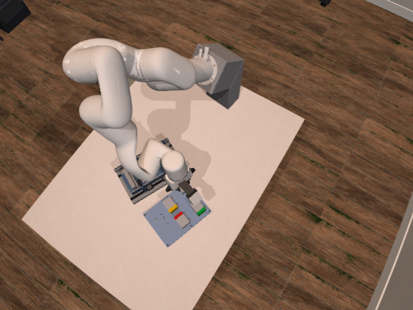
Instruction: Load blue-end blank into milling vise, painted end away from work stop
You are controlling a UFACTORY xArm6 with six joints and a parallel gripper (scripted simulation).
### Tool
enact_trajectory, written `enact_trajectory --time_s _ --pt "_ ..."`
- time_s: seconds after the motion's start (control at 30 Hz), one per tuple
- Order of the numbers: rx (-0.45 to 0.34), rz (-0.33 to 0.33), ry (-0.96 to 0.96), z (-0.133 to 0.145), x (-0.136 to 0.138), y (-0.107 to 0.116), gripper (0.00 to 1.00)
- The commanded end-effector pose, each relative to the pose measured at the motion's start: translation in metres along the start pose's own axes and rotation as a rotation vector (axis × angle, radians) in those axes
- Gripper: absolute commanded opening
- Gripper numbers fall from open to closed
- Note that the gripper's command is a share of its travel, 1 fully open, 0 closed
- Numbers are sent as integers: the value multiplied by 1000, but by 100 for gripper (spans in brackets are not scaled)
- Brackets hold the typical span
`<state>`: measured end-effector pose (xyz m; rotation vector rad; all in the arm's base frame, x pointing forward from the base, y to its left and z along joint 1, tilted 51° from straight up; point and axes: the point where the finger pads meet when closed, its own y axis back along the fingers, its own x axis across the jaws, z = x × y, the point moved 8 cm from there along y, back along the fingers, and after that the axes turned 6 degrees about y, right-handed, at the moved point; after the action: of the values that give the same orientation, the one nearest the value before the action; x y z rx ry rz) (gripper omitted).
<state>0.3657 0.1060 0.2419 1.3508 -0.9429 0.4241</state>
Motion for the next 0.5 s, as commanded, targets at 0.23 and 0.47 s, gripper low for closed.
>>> enact_trajectory --time_s 0.23,0.47 --pt "2 1 0 -1 1 -5 0" --pt "2 1 0 -1 1 -5 0"
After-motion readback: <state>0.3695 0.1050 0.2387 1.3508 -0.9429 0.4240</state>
